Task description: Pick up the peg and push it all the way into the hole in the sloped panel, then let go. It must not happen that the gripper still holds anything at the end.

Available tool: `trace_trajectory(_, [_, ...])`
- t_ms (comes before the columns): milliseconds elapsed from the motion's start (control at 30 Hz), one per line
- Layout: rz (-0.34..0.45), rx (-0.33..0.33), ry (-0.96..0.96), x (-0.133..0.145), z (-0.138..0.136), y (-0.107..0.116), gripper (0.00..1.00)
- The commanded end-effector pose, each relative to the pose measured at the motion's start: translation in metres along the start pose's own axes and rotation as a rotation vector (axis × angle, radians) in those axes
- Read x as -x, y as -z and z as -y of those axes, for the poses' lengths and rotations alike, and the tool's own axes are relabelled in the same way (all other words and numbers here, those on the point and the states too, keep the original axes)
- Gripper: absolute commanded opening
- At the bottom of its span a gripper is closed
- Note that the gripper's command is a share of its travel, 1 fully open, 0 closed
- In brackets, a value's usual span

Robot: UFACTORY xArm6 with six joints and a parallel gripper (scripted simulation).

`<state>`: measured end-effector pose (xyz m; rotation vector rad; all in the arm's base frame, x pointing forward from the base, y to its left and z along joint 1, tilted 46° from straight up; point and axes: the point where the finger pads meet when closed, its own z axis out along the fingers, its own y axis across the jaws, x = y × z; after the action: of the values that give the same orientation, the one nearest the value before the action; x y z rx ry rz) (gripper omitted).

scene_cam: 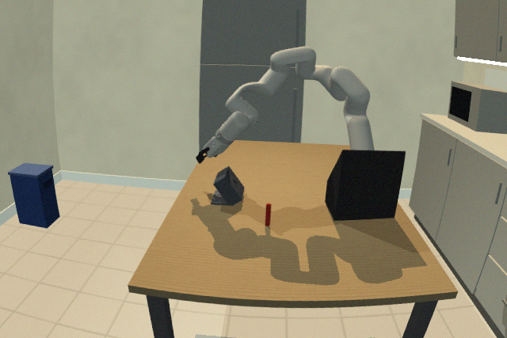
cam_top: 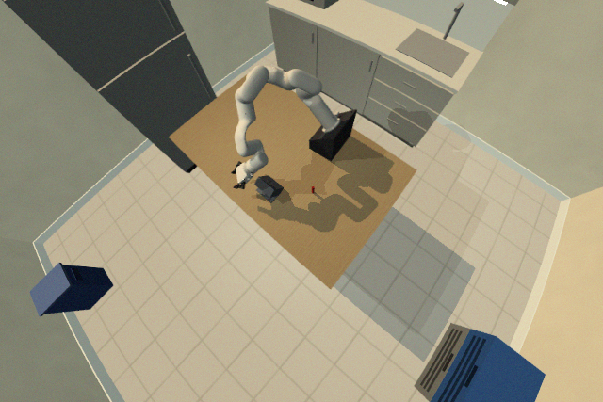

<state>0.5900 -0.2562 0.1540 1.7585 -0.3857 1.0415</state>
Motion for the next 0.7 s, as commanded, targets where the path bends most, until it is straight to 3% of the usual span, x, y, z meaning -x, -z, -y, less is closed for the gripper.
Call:
trace_trajectory(0, [0.032, -0.023, -0.01, 0.006, 0.017, 0.016, 1.0])
trace_trajectory(433, [0.209, -0.14, -0.031, 0.053, 0.095, 0.109, 1.0])
trace_trajectory(533, [0.224, -0.147, -0.031, 0.058, 0.1, 0.116, 1.0])
trace_trajectory(667, [0.289, -0.17, -0.029, 0.08, 0.116, 0.145, 1.0])
